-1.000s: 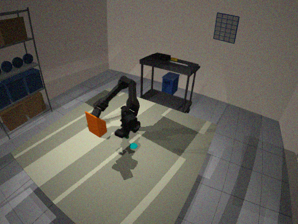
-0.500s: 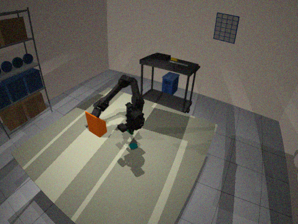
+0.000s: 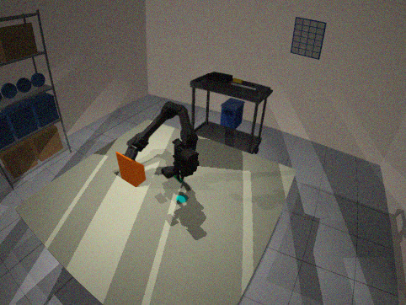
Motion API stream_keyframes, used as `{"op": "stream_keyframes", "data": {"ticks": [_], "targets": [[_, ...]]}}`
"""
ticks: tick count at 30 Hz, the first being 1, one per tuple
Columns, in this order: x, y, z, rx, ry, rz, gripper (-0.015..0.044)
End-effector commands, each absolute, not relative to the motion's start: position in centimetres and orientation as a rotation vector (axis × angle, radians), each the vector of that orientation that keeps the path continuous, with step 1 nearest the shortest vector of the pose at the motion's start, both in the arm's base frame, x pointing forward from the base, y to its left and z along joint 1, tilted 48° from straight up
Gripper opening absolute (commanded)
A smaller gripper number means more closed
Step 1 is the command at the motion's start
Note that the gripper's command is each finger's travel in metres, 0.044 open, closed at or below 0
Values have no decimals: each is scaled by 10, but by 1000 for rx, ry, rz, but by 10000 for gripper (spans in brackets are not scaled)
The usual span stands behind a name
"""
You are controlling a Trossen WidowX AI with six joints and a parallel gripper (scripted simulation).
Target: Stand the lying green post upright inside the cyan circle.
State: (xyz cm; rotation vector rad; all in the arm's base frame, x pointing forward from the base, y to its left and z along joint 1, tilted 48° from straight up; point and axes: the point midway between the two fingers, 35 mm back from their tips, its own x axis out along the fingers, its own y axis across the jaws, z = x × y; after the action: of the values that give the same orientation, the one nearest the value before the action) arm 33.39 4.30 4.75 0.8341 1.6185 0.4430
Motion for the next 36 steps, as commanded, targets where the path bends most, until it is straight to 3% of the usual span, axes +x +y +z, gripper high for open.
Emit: {"op": "stream_keyframes", "data": {"ticks": [1,36], "targets": [[333,44,44,813,1615,422,23],[333,50,6,643,1551,286,23]]}}
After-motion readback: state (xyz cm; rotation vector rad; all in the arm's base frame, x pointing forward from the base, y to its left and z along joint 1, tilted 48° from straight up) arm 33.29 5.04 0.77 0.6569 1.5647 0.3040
